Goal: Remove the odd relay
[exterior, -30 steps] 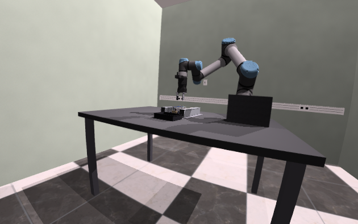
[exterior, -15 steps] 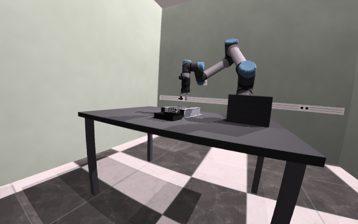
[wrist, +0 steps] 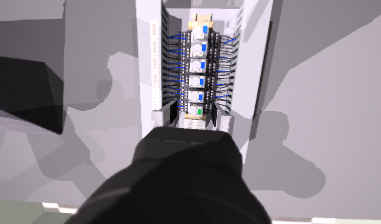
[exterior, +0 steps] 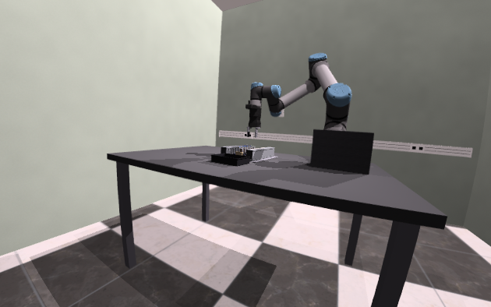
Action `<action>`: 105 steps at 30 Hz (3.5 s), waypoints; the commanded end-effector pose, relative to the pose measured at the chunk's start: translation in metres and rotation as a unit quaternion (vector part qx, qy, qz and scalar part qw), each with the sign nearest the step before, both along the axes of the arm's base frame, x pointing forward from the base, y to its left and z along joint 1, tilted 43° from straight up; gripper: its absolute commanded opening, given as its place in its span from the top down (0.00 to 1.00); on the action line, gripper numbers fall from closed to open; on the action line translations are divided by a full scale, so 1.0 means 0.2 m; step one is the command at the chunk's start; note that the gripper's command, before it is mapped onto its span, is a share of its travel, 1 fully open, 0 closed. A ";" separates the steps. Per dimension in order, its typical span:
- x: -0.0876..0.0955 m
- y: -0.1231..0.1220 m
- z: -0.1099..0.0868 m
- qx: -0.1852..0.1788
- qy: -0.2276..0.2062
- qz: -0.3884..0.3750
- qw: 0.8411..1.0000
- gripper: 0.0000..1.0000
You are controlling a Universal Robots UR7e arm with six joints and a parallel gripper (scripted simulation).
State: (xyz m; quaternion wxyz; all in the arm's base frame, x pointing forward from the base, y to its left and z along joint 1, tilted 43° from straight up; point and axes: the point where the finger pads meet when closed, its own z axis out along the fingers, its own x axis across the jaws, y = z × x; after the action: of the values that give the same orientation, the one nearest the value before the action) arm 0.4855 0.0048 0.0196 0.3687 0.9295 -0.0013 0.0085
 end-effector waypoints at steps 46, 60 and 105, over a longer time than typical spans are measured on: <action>0.00 -0.05 0.02 0.000 -0.001 0.000 1.000 0.02; 0.00 -0.08 0.03 0.000 -0.001 0.000 1.000 0.02; 0.00 -0.18 -0.08 0.000 -0.001 0.000 1.000 0.02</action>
State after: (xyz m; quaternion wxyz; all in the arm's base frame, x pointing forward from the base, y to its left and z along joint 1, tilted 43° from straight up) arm 0.4854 -0.0243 0.0123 0.3688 0.9295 -0.0015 0.0078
